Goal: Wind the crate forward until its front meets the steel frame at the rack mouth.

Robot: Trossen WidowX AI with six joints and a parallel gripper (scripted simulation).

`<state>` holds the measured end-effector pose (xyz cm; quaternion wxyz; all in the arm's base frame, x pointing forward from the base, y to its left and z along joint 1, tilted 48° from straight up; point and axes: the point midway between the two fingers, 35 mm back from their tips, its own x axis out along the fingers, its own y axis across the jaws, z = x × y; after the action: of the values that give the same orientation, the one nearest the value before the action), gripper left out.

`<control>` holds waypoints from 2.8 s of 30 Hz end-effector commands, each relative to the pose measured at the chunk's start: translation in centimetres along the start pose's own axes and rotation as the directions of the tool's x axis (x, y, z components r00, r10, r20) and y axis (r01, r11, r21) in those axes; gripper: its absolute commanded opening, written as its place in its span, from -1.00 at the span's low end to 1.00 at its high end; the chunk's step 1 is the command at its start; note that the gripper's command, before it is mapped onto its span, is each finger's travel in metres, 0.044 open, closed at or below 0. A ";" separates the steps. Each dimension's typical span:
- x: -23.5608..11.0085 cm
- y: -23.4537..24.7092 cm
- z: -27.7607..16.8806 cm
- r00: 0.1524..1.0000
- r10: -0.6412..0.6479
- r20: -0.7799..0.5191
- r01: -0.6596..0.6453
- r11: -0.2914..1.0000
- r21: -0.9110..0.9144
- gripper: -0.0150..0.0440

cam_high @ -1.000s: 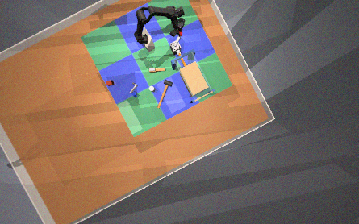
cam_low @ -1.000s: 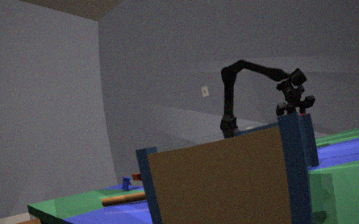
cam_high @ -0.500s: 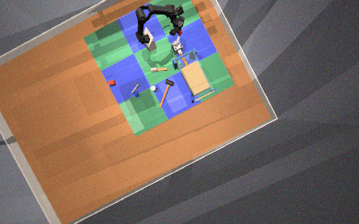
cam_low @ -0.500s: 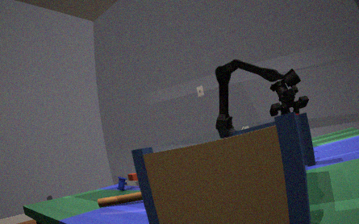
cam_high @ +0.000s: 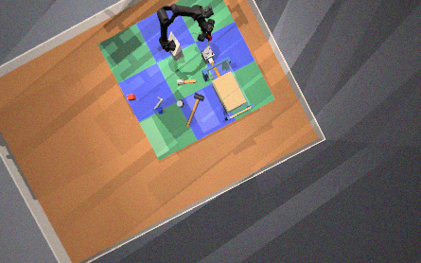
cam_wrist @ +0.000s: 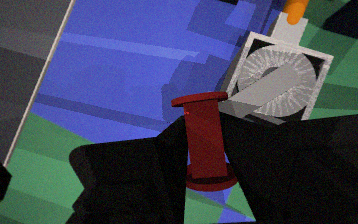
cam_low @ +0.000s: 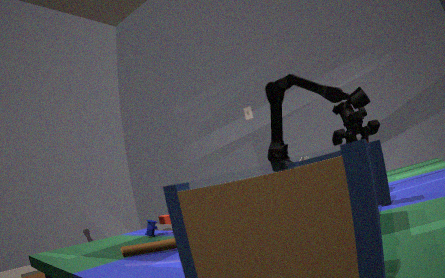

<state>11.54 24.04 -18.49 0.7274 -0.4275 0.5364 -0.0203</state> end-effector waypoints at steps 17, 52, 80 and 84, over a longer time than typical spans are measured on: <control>-0.8 -2.2 -2.7 0.999 -0.022 -0.027 0.021 1.000 -0.023 -0.49; -1.7 -5.7 -4.5 0.999 -0.024 -0.029 0.023 0.999 -0.024 -0.49; -2.0 -9.8 -4.8 0.999 -0.026 -0.029 0.026 0.999 -0.025 -0.49; -2.0 -10.2 -4.7 0.999 -0.027 -0.029 0.026 0.999 -0.025 -0.49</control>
<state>10.13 17.15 -11.56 0.7137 -0.4294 0.5533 -0.0103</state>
